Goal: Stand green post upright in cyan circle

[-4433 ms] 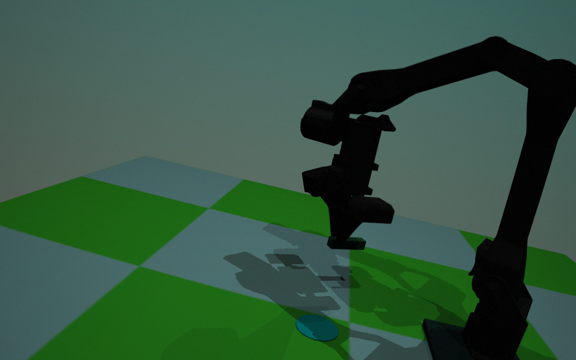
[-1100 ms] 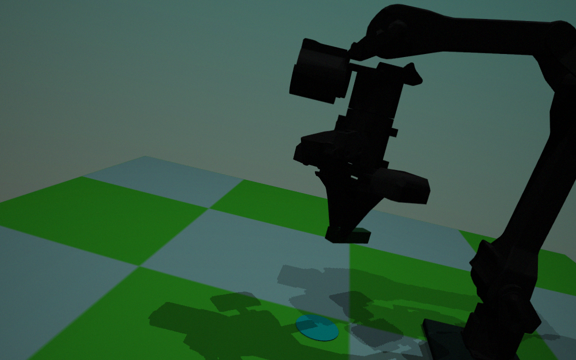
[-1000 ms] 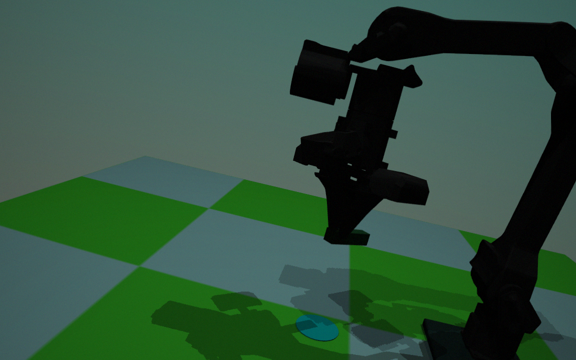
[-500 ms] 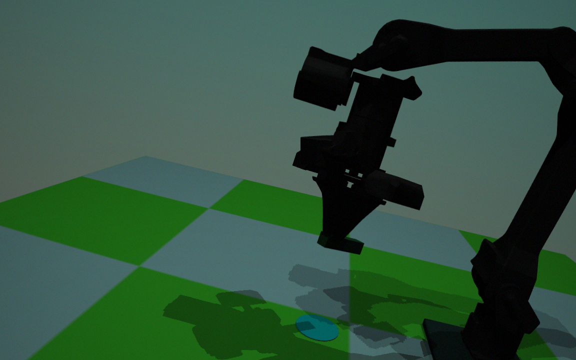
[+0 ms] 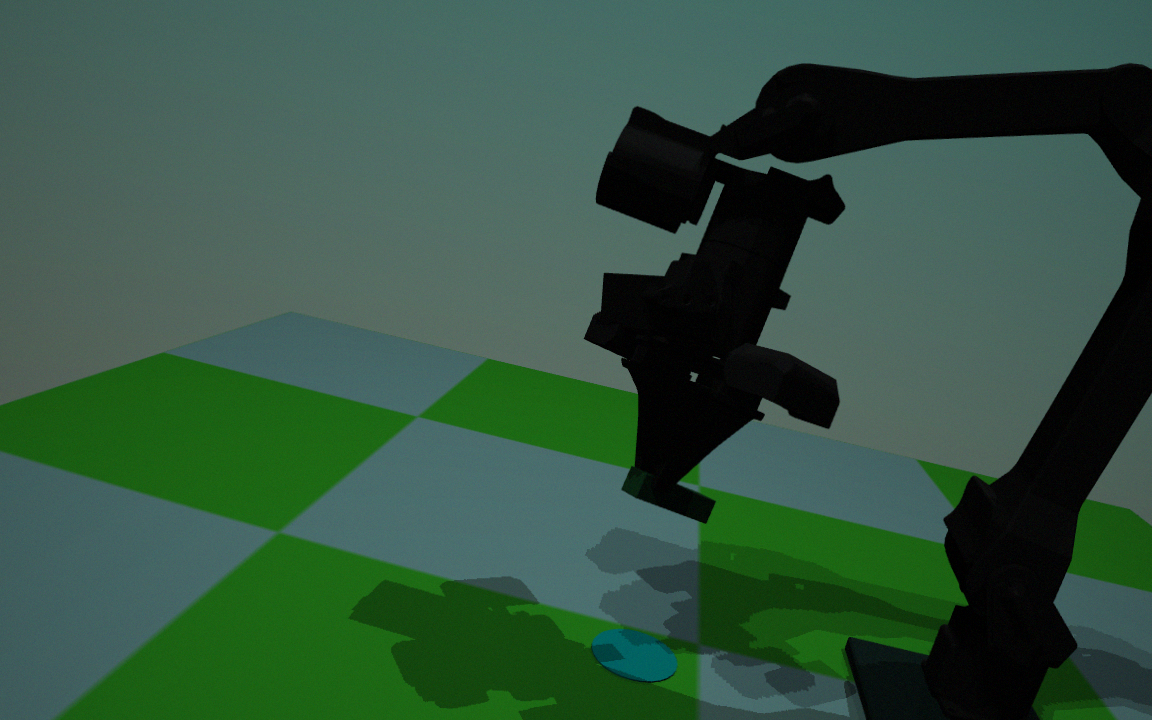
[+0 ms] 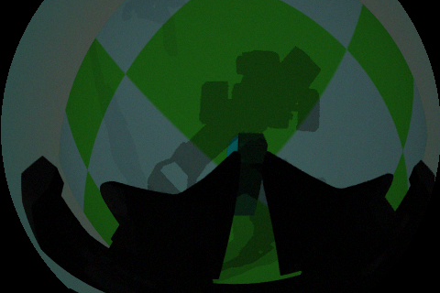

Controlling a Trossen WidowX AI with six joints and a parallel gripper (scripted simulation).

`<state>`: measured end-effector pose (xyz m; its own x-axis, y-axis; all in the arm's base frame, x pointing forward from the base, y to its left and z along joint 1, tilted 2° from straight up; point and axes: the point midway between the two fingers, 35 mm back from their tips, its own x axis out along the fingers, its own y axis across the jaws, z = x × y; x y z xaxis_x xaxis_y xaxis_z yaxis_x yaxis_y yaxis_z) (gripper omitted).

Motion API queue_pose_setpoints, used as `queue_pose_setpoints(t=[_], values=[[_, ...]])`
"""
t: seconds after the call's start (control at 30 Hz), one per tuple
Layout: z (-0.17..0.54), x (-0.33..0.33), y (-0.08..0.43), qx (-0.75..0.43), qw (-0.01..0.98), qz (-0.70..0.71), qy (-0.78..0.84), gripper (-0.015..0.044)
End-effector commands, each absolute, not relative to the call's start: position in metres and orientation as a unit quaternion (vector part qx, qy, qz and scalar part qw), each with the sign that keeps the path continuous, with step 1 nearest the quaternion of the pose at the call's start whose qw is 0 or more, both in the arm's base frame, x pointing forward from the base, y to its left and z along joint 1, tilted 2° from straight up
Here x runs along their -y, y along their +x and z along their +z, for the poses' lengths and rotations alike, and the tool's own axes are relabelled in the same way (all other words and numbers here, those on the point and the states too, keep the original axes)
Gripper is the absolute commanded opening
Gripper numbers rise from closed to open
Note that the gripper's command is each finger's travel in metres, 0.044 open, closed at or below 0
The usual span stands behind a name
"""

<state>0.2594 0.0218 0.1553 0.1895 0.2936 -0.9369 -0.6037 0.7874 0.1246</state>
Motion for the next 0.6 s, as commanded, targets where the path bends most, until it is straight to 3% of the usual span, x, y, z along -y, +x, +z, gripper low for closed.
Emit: queue_pose_setpoints(t=[0.0, 0.57], values=[[0.1551, -0.0222, 0.2607, -0.55, 0.769, 0.3, -0.128, 0.0023], [0.1514, -0.0207, 0.2652, -0.506, 0.8, 0.309, -0.092, 0.0023]])
